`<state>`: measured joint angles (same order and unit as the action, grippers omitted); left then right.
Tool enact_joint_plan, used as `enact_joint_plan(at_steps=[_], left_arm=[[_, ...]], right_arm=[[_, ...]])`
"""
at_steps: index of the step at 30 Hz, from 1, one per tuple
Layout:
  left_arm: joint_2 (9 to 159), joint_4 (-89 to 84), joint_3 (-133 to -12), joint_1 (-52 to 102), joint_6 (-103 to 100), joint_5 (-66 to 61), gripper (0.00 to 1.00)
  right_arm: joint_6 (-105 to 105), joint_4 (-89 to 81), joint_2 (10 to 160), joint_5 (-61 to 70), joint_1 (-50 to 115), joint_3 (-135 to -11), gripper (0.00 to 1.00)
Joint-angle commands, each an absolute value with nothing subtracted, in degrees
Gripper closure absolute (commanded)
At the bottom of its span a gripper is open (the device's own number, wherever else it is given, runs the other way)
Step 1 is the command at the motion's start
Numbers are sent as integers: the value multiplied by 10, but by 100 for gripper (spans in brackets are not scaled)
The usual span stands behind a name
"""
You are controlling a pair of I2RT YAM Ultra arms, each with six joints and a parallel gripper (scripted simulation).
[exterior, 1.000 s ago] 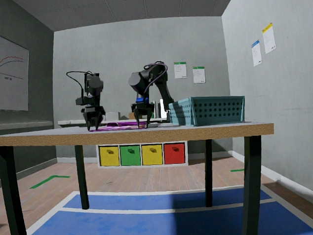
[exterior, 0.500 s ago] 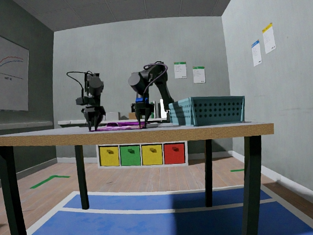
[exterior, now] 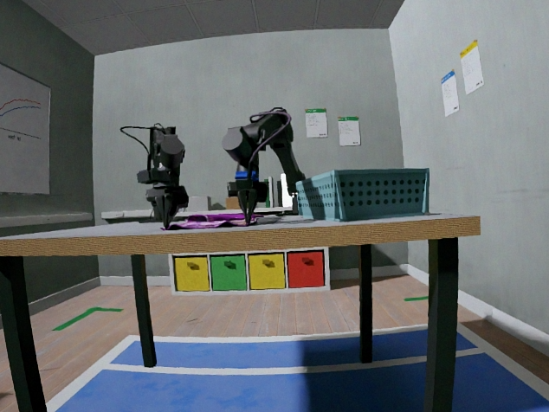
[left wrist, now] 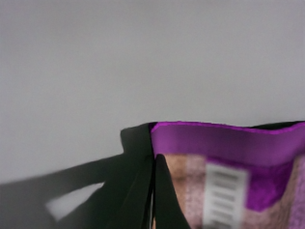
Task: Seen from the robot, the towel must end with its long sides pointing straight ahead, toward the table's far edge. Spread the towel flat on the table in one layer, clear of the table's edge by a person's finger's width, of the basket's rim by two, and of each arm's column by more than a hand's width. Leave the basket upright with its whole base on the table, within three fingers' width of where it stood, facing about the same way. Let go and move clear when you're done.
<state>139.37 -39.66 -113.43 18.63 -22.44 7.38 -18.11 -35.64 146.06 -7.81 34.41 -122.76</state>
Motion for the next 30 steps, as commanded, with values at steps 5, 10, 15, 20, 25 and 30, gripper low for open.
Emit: enact_joint_plan(at_steps=[5, 10, 15, 20, 25, 30], left_arm=[[1400, -418, -1153, 177, -216, 80, 100], [1400, -418, -1154, 181, -216, 80, 100], [1400, -418, -1154, 181, -217, 80, 100], [1400, -418, -1154, 181, -217, 80, 100], [1400, -418, -1154, 181, -217, 80, 100], [1400, -418, -1154, 181, -217, 80, 100]], right_arm=[[-171, -370, 1446, -84, 340, -1210, 100], [-173, -384, 1434, -85, 341, -1242, 66], [-173, -385, 1433, -82, 341, -1242, 66], [-182, -433, 1479, -61, 334, -1300, 66], [-180, -444, 1475, -61, 341, -1315, 66], [-180, -447, 1475, -64, 341, -1319, 66]])
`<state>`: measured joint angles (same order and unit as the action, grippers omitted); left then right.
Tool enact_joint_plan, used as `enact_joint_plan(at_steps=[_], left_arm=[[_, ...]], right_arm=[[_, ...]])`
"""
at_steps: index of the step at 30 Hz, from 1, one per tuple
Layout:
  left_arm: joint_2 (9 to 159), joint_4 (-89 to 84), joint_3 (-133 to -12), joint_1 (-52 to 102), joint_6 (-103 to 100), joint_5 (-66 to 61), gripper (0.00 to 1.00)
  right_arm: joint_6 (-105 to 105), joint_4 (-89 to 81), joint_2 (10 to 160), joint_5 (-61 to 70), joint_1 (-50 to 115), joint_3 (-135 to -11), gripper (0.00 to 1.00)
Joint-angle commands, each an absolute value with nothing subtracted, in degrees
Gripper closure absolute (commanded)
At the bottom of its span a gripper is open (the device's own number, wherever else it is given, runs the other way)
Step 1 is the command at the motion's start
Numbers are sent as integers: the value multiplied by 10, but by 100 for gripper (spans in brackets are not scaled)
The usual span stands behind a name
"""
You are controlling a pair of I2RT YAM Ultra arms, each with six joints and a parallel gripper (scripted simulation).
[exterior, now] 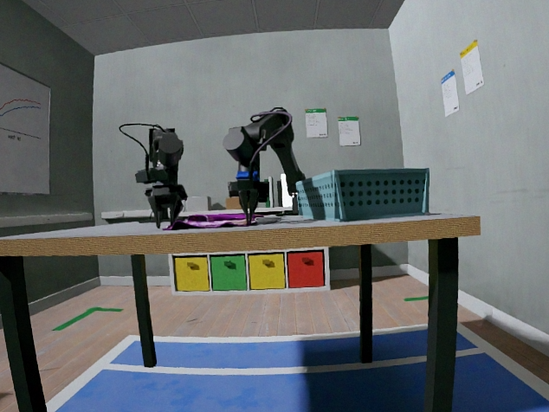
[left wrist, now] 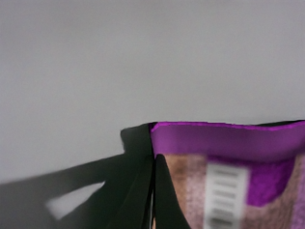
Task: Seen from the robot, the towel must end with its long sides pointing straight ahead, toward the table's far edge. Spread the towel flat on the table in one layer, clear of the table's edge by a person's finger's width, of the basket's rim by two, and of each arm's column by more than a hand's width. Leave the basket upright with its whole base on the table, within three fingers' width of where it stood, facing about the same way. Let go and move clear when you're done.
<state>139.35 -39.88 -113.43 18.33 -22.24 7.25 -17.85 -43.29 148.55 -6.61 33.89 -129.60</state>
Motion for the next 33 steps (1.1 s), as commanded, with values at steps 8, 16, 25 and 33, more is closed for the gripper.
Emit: enact_joint_plan(at_steps=[8, 16, 25, 33], left_arm=[[1400, -418, -1154, 181, -217, 80, 100], [1400, -418, -1154, 181, -217, 80, 100], [1400, -418, -1154, 181, -217, 80, 100], [1400, -418, -1154, 181, -217, 80, 100]], right_arm=[[-184, -438, 1502, -66, 348, -1323, 66], [-193, -406, 1490, -80, 357, -1291, 66], [-191, -419, 1490, -71, 357, -1291, 66], [-195, -417, 1480, -76, 361, -1285, 85]])
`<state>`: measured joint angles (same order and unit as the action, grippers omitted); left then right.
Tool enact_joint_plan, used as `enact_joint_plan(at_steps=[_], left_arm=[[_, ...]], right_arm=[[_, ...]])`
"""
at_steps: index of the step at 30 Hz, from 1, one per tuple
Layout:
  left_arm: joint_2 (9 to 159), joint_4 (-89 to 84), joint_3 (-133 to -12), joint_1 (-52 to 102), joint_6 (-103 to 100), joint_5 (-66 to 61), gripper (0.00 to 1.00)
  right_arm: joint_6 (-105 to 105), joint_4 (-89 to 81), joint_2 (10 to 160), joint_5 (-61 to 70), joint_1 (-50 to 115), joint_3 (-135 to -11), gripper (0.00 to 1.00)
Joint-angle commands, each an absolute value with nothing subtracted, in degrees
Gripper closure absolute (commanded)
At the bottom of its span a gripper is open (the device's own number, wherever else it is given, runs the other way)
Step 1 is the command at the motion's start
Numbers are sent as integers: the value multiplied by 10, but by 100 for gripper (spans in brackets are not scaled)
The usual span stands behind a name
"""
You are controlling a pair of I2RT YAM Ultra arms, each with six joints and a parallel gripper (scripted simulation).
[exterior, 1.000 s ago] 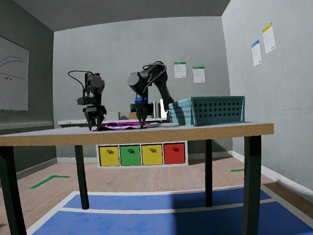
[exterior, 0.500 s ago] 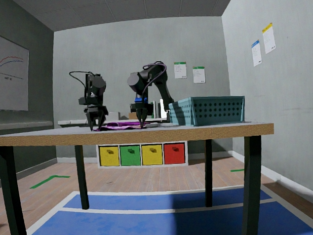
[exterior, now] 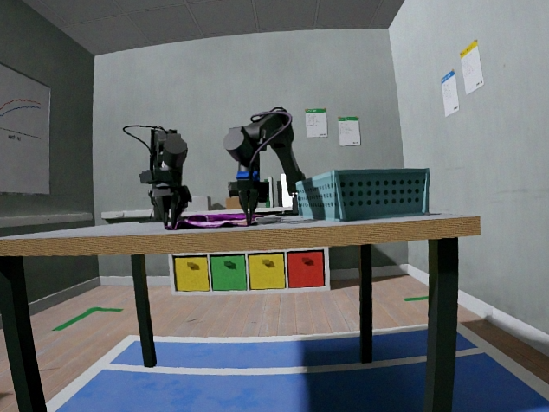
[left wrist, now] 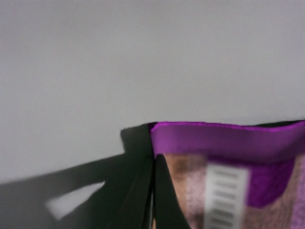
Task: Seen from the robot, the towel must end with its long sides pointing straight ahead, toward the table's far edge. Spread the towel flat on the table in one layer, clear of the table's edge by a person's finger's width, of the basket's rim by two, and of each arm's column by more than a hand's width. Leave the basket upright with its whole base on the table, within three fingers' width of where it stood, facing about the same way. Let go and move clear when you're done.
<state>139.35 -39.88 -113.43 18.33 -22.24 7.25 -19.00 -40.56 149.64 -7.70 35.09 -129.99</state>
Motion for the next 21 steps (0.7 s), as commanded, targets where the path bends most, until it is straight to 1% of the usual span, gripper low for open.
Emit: enact_joint_plan(at_steps=[1, 2, 4, 5, 18, 19, 21], left_arm=[[1400, -418, -1154, 181, -217, 80, 100], [1400, -418, -1154, 181, -217, 80, 100], [1400, -418, -1154, 181, -217, 80, 100], [1400, -418, -1154, 181, -217, 80, 100], [1400, -418, -1154, 181, -217, 80, 100], [1372, -443, -1166, 174, -213, 79, 100], [1373, -445, -1168, 174, -213, 80, 100]], right_arm=[[-195, -417, 1480, -76, 361, -1285, 85], [-199, -381, 1469, -88, 366, -1260, 95], [-199, -377, 1467, -88, 366, -1256, 95], [-202, -375, 1464, -89, 369, -1251, 100], [-187, -386, 1459, -93, 357, -1238, 100], [-185, -402, 1450, -87, 352, -1238, 100], [-185, -402, 1450, -87, 352, -1238, 100]])
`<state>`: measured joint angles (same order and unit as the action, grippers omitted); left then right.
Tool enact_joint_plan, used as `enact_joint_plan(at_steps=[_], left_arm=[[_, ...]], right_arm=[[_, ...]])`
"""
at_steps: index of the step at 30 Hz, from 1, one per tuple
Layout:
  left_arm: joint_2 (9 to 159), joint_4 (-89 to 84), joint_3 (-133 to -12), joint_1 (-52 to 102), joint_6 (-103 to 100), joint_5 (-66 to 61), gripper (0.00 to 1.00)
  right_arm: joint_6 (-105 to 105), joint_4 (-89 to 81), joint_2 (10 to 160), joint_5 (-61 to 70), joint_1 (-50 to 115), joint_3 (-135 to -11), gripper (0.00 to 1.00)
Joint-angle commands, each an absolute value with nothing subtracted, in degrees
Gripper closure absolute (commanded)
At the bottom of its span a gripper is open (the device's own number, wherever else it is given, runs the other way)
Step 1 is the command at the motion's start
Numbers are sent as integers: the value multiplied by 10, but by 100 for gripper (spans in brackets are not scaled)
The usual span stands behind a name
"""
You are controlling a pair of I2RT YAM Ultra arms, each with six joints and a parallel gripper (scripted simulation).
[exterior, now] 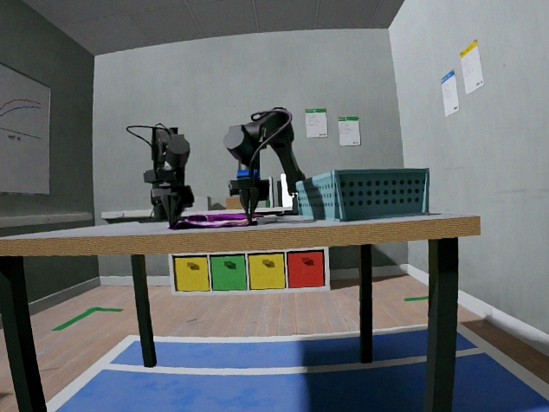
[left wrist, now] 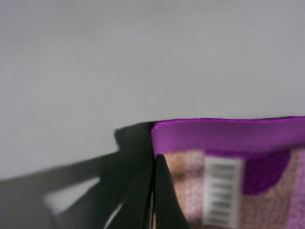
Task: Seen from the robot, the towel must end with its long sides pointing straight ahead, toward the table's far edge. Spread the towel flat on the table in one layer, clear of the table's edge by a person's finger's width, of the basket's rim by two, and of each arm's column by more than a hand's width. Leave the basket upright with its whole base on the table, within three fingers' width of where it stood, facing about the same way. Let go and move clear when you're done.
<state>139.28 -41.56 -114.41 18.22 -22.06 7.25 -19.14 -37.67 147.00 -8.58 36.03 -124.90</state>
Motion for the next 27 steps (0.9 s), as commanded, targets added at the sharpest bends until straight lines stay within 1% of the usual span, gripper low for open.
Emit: enact_joint_plan(at_steps=[1, 7, 8, 26, 27], left_arm=[[1362, -478, -1191, 174, -212, 81, 100], [1366, -488, -1202, 177, -212, 81, 100], [1387, -491, -1204, 177, -212, 81, 100], [1376, -493, -1206, 177, -213, 81, 100], [1382, -467, -1172, 187, -217, 82, 100]], right_arm=[[-184, -426, 1431, -94, 353, -1267, 100], [-185, -428, 1429, -94, 356, -1266, 100], [-186, -428, 1429, -94, 357, -1266, 100], [-186, -429, 1428, -95, 357, -1266, 100], [-190, -432, 1423, -95, 365, -1264, 100]])
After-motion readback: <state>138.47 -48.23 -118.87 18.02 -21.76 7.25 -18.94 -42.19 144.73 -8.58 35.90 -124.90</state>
